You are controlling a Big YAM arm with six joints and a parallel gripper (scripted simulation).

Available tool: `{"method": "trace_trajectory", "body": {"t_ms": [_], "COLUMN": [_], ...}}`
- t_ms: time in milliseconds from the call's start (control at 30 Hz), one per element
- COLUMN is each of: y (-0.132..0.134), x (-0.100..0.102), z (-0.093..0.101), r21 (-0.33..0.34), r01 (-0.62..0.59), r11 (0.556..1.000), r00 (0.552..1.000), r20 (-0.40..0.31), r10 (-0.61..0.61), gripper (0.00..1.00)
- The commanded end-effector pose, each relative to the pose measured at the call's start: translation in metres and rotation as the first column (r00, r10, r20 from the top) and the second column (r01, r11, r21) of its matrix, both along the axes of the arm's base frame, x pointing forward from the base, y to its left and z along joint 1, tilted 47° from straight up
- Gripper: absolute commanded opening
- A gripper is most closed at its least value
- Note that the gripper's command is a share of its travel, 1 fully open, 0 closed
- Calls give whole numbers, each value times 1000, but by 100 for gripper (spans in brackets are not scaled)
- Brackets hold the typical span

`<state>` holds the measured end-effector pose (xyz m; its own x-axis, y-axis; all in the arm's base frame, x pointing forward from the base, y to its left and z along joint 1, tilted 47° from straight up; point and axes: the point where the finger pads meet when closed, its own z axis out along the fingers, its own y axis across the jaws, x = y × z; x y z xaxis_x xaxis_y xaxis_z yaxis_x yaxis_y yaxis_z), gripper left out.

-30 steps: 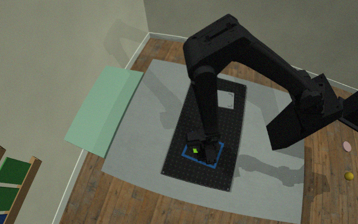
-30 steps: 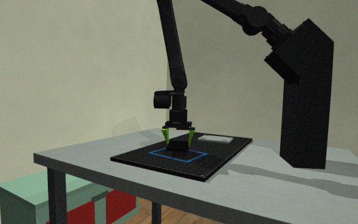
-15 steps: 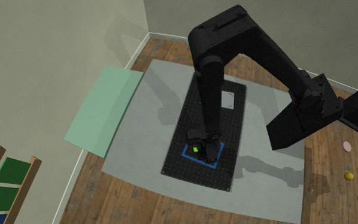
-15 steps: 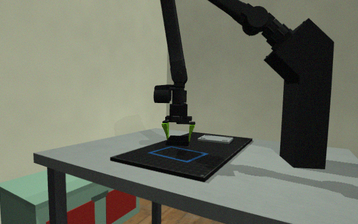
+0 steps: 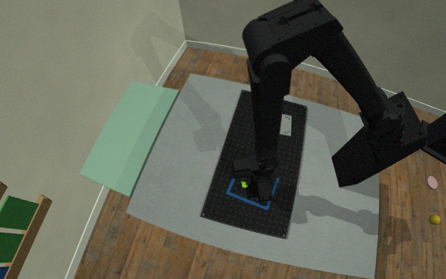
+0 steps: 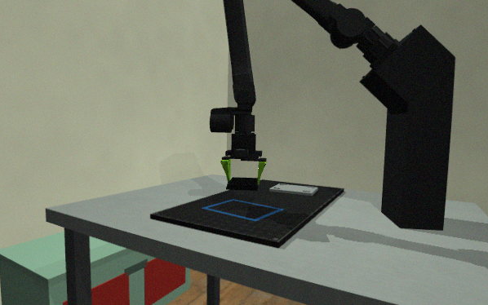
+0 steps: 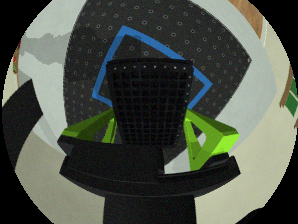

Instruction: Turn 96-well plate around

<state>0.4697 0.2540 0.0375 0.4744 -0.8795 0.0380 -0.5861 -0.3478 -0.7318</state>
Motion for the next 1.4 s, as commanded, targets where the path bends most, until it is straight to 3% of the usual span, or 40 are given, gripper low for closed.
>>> {"method": "trace_trajectory", "body": {"t_ms": [0, 800, 833, 967, 1067, 1367], "y": [1, -2, -10, -23, -26, -56], "x": [-11, -8, -5, -4, -4, -6], "z": [11, 10, 17, 12, 11, -17], "r21": [10, 6, 48, 133, 153, 290], "r01": [-6, -3, 36, 127, 150, 370], "r11": [1000, 1000, 998, 983, 977, 883], "r00": [1000, 1000, 999, 992, 988, 923], "r20": [3, 7, 10, -42, -57, -225], "r10": [6, 3, -36, -122, -143, -312], "gripper": [0, 0, 0, 0, 0, 0]}}
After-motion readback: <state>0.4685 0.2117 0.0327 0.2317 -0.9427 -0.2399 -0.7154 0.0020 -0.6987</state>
